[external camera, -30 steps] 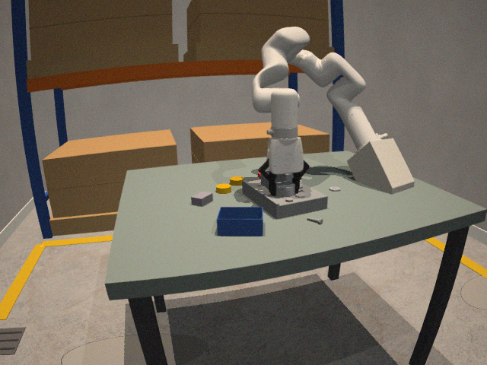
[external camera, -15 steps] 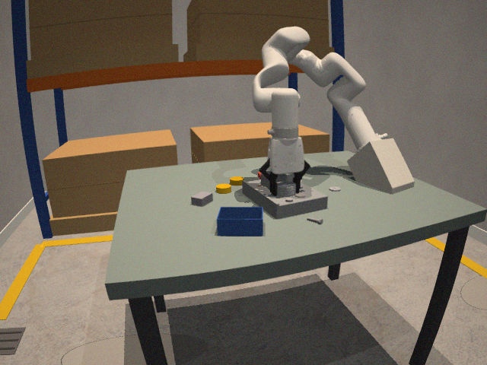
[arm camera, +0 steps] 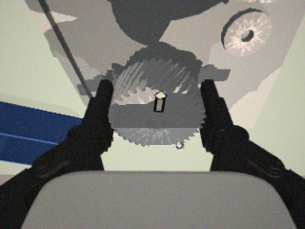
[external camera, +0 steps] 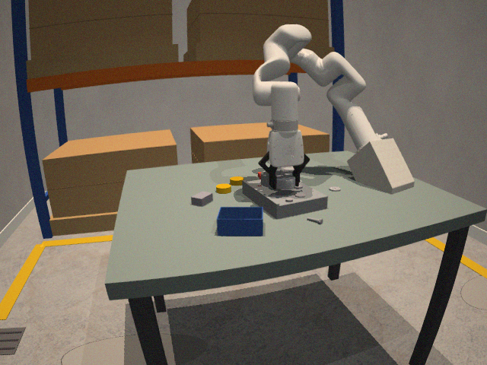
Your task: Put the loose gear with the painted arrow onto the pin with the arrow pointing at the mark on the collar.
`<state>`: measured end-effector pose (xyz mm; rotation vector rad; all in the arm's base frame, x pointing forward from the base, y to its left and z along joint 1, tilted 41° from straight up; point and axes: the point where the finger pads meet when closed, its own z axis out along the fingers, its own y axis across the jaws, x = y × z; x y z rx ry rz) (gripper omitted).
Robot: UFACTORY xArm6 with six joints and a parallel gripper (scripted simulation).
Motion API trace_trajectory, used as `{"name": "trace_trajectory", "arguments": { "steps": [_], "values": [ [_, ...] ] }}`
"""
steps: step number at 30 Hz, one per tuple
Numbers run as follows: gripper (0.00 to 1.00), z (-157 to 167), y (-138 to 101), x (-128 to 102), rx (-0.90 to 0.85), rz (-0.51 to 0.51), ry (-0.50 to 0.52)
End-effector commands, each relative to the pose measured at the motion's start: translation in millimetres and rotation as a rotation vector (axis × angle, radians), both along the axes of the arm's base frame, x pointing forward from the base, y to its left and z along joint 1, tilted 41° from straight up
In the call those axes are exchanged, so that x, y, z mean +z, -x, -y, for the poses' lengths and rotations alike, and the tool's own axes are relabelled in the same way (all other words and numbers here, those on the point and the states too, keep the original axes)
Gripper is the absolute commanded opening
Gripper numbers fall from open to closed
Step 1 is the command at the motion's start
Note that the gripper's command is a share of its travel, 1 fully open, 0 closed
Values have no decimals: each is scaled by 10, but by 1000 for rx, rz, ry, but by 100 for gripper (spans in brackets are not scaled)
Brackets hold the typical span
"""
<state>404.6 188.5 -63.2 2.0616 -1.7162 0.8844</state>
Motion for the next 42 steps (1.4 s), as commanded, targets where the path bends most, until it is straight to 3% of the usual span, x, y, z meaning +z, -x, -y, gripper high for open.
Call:
{"name": "trace_trajectory", "arguments": {
  "steps": [1, 23, 42],
  "values": [
    [0, -63, 12, 71, 1, 2, -3],
    [0, -306, 117, 381, 1, 2, -3],
    [0, -342, 133, 426, 1, 2, -3]
  ]
}}
